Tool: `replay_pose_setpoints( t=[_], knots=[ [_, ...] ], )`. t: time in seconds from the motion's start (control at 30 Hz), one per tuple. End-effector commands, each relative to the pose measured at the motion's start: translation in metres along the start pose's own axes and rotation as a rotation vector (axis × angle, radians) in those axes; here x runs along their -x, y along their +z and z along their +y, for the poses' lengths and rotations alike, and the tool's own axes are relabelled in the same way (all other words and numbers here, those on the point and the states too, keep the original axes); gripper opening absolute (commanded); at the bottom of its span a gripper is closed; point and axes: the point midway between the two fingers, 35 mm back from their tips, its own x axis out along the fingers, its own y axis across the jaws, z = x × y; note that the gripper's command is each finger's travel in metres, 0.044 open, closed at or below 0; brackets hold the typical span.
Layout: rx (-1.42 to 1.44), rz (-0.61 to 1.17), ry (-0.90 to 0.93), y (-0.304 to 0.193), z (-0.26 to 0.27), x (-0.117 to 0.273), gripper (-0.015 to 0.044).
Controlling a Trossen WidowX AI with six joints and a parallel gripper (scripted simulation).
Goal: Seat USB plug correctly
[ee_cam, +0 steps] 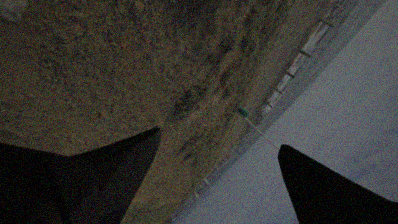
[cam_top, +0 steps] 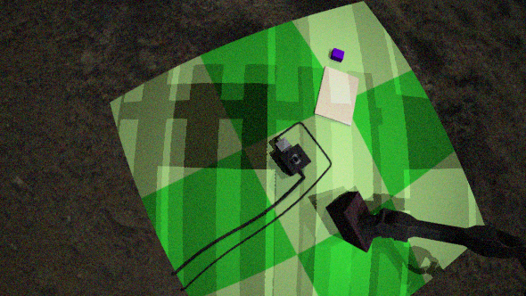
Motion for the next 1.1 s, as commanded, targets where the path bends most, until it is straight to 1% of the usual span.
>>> replay_pose_setpoints(
  t=[0.0,0.03,0.17,0.37,0.57,0.7,0.83,1.07],
  knots=[
    [-0.004,-0.001,0.0,0.001,0.0,-0.001,0.0426],
    [-0.017,-0.006,-0.001,0.005,0.0,-0.005,0.044],
    [-0.147,-0.052,-0.002,0.044,0.001,-0.039,0.044],
    [-0.417,-0.149,0.022,0.137,0.001,-0.098,0.044],
    [-0.677,-0.242,0.082,0.239,-0.002,-0.136,0.044],
    [-0.84,-0.297,0.14,0.309,-0.006,-0.149,0.044],
    [-0.995,-0.346,0.213,0.38,-0.01,-0.152,0.044],
    [-1.246,-0.414,0.374,0.503,-0.018,-0.133,0.044]
  ],
)
